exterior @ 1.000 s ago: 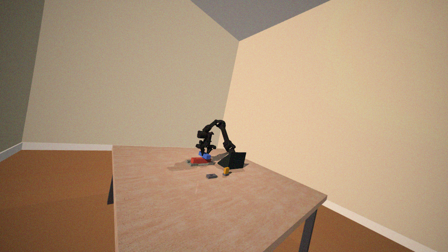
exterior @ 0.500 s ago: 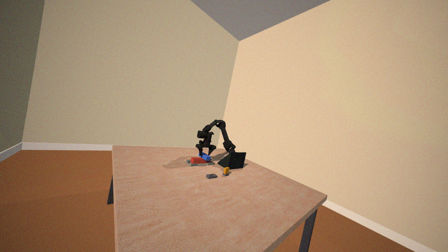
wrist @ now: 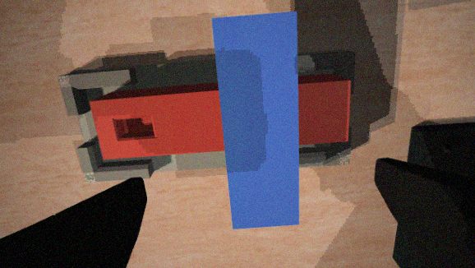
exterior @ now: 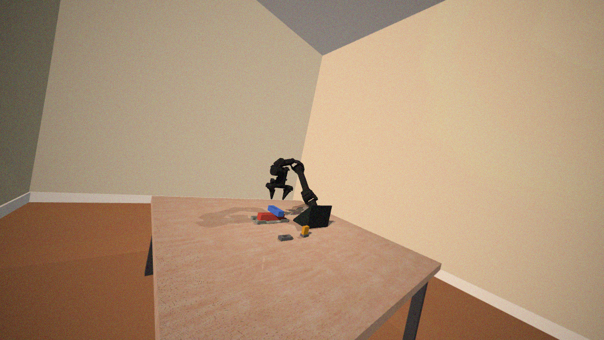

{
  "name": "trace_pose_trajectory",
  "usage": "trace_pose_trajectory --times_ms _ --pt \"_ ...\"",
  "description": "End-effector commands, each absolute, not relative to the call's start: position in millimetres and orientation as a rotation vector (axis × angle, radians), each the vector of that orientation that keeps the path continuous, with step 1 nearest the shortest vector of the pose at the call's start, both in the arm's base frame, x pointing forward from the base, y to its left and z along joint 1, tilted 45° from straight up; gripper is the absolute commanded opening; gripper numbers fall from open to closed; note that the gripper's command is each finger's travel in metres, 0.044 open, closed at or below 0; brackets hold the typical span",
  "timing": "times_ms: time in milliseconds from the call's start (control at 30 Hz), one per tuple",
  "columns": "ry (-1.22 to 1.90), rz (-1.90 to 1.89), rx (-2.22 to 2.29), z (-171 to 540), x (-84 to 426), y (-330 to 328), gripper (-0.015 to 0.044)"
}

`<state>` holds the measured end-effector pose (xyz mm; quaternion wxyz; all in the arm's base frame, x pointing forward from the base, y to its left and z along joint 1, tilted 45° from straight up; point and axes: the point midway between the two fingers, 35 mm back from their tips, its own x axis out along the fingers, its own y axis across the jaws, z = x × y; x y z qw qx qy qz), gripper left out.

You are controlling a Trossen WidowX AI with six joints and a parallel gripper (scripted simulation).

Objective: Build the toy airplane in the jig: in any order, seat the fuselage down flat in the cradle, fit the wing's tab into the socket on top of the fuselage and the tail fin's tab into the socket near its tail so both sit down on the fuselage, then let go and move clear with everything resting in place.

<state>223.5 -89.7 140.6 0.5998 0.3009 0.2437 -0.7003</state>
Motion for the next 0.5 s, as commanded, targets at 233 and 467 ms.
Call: trace_pose_trajectory --times_ms 233,467 --pt "0.882 -1.455 0.383 147.3 225.1 -82.8 0.044" --pt "1.295 -1.083 -0.111 146.8 225.5 -84.3 0.044"
